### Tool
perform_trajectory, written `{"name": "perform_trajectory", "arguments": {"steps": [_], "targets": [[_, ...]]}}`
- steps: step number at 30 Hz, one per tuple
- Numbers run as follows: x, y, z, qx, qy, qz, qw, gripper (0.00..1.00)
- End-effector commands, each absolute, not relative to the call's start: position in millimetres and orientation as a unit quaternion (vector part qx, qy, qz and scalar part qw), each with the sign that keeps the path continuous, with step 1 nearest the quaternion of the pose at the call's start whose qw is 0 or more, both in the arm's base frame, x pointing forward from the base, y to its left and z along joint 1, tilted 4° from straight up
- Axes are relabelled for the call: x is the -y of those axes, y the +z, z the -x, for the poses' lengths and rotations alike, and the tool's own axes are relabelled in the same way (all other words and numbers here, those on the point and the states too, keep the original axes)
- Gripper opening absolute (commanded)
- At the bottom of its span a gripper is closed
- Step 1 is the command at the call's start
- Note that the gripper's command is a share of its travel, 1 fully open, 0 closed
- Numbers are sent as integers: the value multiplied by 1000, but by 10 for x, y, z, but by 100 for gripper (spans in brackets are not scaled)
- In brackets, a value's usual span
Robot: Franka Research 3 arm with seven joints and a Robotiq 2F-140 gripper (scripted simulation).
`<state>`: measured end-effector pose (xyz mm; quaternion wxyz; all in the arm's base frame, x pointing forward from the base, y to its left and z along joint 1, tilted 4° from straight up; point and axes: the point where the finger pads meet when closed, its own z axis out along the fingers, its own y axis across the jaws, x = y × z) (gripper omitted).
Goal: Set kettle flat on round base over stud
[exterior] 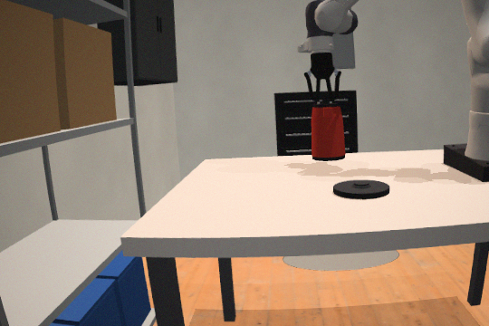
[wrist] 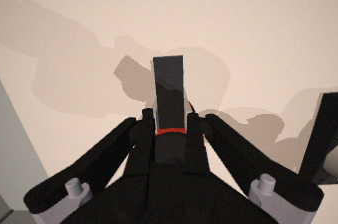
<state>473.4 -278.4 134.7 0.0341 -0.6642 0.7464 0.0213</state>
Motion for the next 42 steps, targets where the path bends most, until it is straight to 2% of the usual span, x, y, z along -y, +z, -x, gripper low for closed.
{"name": "perform_trajectory", "arguments": {"steps": [1, 42], "targets": [[2828, 1410, -4755, -749, 15, 661, 36, 0], [2895, 1485, -4790, -749, 15, 661, 36, 0]]}}
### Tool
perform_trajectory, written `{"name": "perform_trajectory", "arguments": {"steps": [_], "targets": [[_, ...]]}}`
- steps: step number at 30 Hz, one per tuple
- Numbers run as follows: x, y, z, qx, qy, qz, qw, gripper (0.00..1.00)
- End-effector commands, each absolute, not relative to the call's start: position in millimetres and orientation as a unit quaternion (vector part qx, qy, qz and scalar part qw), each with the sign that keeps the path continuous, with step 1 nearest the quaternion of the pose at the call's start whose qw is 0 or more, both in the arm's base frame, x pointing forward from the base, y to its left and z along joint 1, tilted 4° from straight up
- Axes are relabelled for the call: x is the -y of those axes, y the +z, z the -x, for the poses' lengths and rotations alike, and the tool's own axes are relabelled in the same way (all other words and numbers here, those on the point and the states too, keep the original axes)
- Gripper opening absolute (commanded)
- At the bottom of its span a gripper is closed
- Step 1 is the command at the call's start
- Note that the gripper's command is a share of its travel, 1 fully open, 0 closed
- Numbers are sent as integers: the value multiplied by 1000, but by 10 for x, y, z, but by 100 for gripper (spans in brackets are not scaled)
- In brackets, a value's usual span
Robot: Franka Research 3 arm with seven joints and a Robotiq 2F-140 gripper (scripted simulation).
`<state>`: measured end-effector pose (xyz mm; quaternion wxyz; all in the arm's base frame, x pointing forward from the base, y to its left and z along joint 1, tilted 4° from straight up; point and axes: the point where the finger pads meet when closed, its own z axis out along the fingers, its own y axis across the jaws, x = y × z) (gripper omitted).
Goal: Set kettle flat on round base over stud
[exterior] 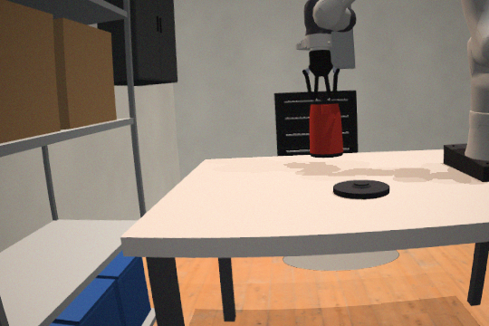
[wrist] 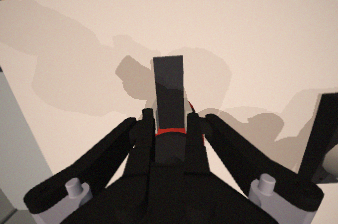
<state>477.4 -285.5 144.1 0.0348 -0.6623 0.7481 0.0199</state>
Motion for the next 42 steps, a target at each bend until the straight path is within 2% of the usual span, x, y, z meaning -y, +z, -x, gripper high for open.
{"name": "perform_trajectory", "arguments": {"steps": [1, 42], "targets": [[2895, 1485, -4790, -749, 15, 661, 36, 0], [2782, 1492, -4780, -749, 15, 661, 36, 0]]}}
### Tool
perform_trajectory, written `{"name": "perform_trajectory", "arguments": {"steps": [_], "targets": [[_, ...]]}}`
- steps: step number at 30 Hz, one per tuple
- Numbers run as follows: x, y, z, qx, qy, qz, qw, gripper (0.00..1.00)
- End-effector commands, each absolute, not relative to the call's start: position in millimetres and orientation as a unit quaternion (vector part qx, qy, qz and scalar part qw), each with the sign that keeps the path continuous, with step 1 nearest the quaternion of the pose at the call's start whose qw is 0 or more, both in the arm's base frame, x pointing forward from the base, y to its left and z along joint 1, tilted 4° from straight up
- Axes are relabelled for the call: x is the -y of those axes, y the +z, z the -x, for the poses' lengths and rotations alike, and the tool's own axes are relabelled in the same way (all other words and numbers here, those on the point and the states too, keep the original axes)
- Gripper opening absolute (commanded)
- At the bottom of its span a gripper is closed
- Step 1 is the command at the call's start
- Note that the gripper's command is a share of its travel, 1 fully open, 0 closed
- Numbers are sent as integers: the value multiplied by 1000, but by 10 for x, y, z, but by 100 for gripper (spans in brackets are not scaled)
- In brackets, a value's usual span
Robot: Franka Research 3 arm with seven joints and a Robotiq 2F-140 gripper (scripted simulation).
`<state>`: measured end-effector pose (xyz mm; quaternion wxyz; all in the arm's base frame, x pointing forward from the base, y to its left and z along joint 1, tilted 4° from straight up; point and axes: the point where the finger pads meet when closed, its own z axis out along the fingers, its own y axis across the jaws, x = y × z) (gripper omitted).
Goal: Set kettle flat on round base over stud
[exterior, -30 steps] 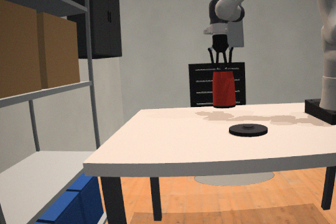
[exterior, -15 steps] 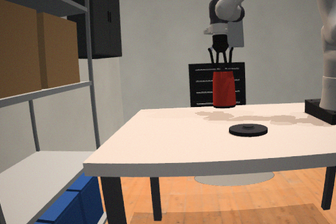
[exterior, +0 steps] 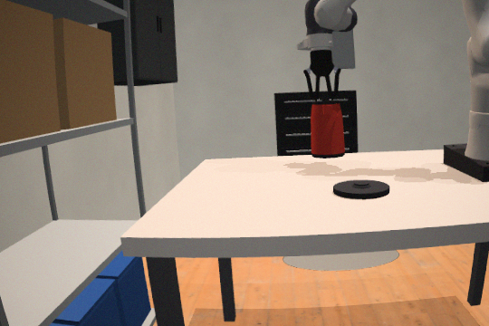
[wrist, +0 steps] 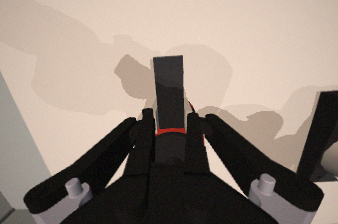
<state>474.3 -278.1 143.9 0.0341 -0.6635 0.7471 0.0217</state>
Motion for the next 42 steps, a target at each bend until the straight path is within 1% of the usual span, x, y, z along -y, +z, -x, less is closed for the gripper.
{"name": "perform_trajectory", "arguments": {"steps": [1, 18, 42], "targets": [[2772, 1493, -4779, -749, 15, 661, 36, 0], [2555, 1506, -4759, -749, 15, 661, 36, 0], [2006, 1540, -4709, -749, 15, 661, 36, 0]]}}
